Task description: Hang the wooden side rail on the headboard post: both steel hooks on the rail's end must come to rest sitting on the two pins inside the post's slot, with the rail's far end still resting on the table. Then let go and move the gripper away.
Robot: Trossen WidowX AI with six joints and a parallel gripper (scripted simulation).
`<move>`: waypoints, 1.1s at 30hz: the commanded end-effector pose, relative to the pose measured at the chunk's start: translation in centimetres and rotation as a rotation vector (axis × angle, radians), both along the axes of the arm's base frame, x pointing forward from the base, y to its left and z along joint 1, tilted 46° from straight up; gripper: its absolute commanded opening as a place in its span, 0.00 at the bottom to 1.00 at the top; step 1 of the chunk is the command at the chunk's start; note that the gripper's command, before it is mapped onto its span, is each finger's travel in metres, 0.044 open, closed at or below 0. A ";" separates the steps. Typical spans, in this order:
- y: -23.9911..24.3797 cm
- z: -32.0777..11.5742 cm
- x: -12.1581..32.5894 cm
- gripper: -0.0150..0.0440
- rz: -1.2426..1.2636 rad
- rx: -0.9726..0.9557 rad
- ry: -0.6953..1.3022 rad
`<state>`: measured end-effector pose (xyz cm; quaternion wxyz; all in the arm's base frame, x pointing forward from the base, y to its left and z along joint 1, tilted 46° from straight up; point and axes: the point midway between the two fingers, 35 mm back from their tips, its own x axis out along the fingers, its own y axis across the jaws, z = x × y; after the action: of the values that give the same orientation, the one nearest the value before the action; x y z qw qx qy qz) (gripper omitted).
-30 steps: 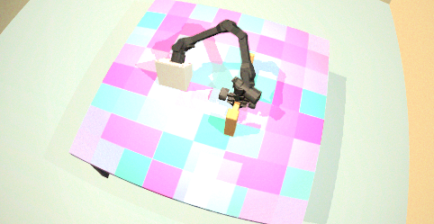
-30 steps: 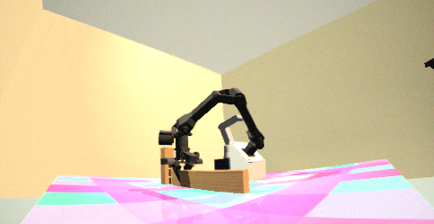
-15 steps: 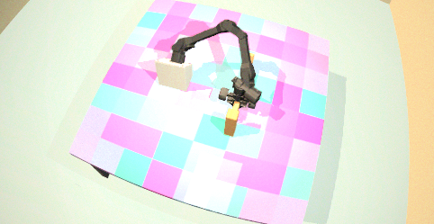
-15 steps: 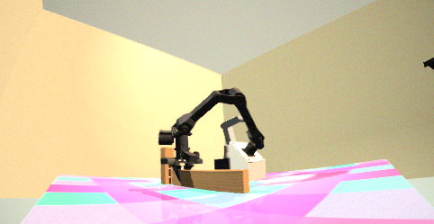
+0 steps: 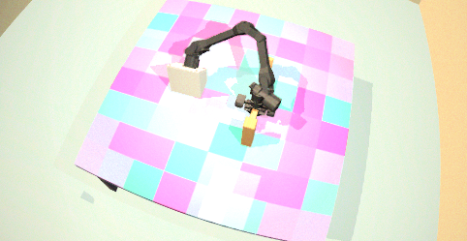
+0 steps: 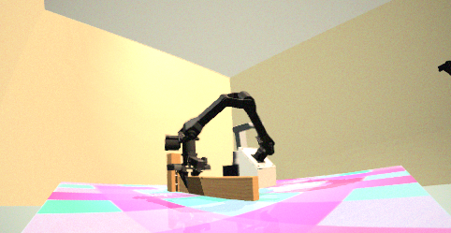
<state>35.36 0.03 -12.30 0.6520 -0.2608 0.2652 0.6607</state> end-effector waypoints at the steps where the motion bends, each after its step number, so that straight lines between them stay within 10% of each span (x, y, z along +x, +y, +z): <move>1: -0.5 0.5 0.4 0.25 -0.004 -0.007 -0.019; 33: -0.9 0.9 0.4 0.25 -0.004 -0.007 -0.019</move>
<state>35.31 -0.34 -12.00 0.6514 -0.2603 0.2655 0.6614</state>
